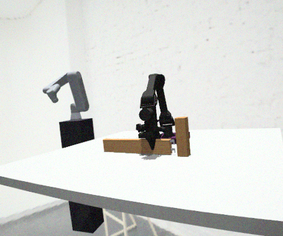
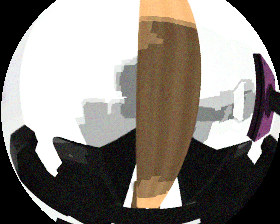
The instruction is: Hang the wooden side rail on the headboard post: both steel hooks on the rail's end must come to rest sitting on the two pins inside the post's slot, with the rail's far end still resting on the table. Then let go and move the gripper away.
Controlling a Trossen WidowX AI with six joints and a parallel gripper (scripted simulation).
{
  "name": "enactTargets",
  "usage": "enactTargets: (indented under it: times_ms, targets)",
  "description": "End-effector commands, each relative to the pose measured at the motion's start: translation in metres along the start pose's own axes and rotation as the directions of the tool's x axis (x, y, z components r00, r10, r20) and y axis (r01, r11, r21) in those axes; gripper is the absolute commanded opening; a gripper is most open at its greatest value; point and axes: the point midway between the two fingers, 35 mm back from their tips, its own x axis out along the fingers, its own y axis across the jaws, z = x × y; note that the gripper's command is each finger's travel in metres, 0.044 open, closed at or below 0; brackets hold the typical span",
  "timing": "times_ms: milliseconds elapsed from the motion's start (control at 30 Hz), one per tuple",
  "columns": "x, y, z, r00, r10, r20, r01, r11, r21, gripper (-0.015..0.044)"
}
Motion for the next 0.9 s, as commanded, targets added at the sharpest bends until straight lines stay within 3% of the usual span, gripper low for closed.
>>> enactTargets:
  times_ms: [0,867]
  targets:
    - [-0.0042,0.0014,-0.0002,1.0,0.009,0.001,-0.009,1.0,-0.006,0.0]
    - [-0.0085,0.0014,-0.0002,1.0,0.009,0.001,-0.009,1.0,-0.006,0.0]
